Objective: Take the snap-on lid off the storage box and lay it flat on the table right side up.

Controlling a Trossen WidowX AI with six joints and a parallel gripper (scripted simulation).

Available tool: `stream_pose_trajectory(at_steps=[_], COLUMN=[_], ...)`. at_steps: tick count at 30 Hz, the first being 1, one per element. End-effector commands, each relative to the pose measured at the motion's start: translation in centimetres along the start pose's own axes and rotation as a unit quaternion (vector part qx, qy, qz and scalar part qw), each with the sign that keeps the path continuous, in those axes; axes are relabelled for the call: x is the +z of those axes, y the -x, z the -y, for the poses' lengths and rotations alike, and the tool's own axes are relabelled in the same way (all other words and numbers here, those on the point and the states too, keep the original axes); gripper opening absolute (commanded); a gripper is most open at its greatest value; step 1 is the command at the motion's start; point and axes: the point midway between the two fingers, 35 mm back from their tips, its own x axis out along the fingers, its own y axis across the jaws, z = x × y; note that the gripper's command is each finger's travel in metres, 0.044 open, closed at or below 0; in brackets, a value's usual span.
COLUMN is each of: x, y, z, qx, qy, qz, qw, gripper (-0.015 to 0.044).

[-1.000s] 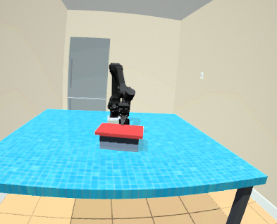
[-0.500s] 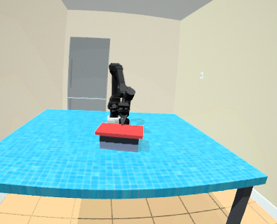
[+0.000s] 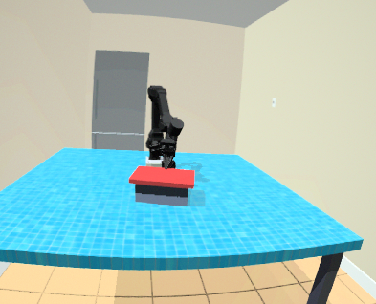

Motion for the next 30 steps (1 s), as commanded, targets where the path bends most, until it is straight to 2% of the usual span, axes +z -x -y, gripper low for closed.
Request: stream_pose_trajectory(at_steps=[1,30], x=[0.0,0.03], y=[0.26,0.67], z=[-0.29,-0.72], qx=[0.003,0.003], qy=[-0.002,-0.002], qz=[-0.001,-0.001], qw=[1.0,1.0], gripper=[0.0,0.0])
